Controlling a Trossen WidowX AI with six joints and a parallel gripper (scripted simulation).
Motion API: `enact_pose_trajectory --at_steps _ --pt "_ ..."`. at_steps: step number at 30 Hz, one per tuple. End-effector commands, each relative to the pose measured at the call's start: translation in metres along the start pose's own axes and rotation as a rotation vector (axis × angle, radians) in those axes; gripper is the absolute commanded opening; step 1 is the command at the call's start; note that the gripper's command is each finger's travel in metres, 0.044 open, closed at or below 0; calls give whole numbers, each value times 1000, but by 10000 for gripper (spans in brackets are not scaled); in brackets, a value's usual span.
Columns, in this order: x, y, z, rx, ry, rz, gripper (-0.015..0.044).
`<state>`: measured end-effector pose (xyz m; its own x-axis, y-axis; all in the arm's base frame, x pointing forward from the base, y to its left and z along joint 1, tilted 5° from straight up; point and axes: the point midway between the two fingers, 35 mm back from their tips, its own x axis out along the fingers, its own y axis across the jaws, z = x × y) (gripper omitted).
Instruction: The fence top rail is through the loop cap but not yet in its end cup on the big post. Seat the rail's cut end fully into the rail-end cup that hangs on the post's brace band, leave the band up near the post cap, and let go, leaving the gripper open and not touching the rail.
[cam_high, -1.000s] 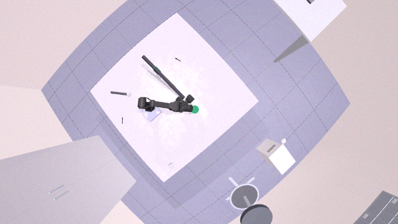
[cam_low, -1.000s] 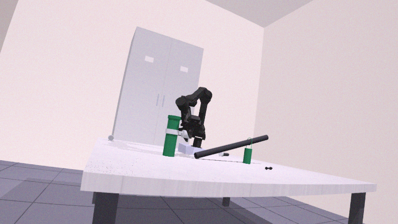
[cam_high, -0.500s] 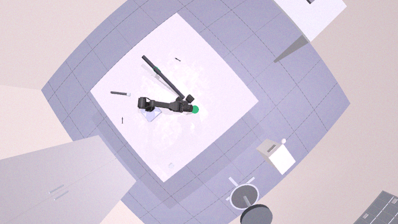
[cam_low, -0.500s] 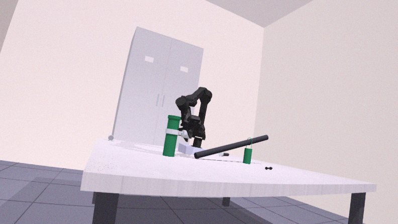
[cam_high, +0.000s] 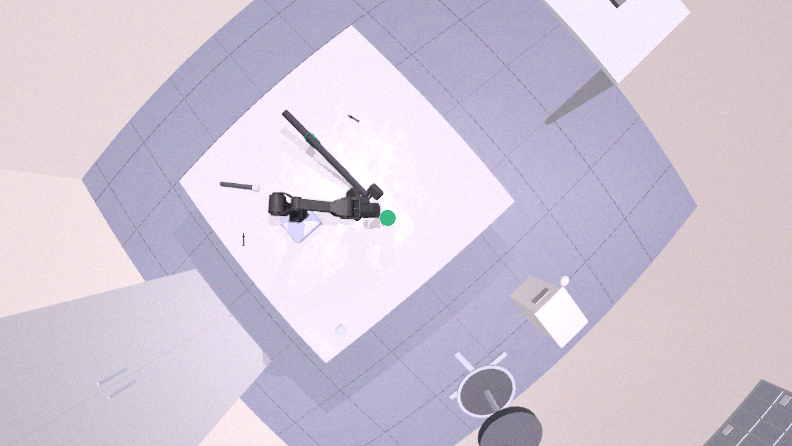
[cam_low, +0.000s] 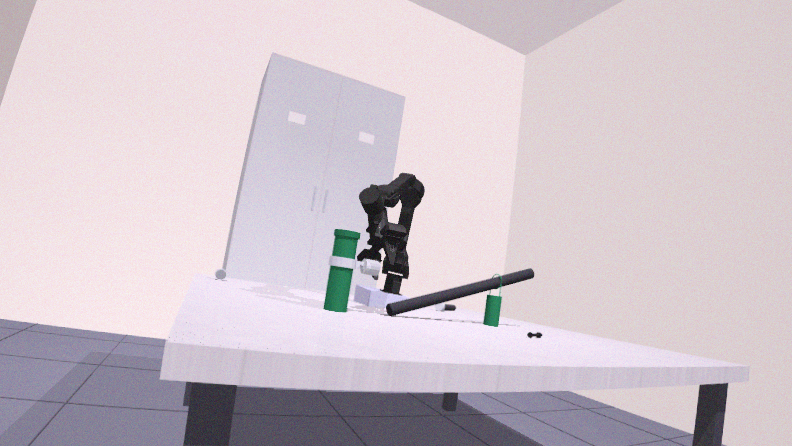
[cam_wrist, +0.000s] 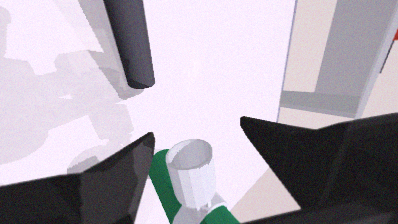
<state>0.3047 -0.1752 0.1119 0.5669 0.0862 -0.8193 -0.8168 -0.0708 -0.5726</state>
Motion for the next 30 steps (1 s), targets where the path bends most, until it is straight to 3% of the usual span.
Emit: enact_pose_trajectory --at_steps 1,8,22,30 --pt "-13 -7 14 8 5 0 440" --pt "-16 -11 20 53 4 -3 440" --pt "-69 -40 102 1156 70 -14 440" --pt "-92 -42 129 1492 82 -51 440"
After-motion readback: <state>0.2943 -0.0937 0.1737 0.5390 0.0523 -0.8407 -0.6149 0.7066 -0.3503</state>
